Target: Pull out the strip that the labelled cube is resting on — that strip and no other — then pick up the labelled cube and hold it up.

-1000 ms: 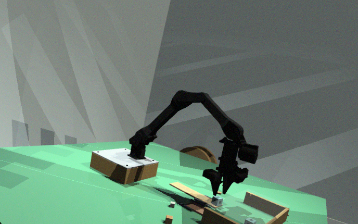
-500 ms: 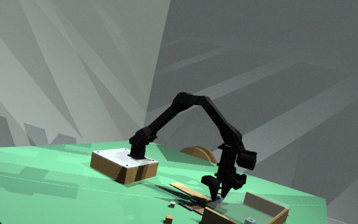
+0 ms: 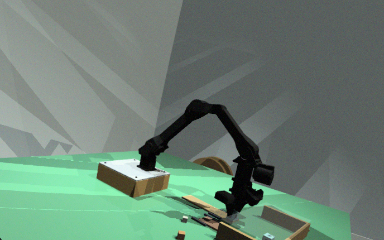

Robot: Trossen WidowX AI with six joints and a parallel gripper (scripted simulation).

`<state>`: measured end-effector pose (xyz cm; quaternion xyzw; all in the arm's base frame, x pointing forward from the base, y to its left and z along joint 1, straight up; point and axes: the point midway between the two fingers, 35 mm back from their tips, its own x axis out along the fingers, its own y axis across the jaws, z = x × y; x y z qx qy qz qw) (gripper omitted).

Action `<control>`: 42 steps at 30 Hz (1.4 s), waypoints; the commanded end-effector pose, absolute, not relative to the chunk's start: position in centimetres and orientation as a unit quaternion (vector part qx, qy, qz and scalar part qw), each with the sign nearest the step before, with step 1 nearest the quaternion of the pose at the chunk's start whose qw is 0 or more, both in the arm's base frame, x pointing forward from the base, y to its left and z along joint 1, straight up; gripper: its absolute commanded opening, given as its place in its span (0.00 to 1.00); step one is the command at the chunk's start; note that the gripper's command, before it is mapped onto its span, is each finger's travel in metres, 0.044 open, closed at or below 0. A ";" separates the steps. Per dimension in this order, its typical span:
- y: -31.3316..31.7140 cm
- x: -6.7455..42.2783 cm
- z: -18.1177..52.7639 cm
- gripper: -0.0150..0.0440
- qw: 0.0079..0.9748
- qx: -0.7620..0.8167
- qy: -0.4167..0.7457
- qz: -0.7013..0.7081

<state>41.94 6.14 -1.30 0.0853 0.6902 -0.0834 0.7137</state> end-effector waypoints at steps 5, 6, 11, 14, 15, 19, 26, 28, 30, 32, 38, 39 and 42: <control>6.1 41.9 -1.2 0.30 0.714 0.085 0.690 -0.083; 6.1 41.7 -1.0 0.25 0.714 0.085 0.690 -0.083; 5.9 40.0 0.3 0.25 0.713 0.085 0.691 -0.083; 5.7 38.9 1.1 0.25 0.713 0.085 0.691 -0.082; 5.6 38.5 1.3 0.25 0.713 0.085 0.691 -0.082; 5.4 36.9 2.2 0.25 0.712 0.085 0.692 -0.082; 5.2 35.3 2.7 0.25 0.712 0.085 0.692 -0.082; 5.1 34.6 2.8 0.25 0.712 0.085 0.692 -0.082; 5.0 33.9 2.7 0.25 0.712 0.085 0.693 -0.082; 4.9 33.2 2.7 0.25 0.711 0.085 0.693 -0.082; 4.5 31.0 2.6 0.25 0.711 0.085 0.693 -0.082; 4.5 30.6 2.5 0.25 0.711 0.085 0.693 -0.082; 4.4 30.1 2.5 0.25 0.711 0.084 0.694 -0.082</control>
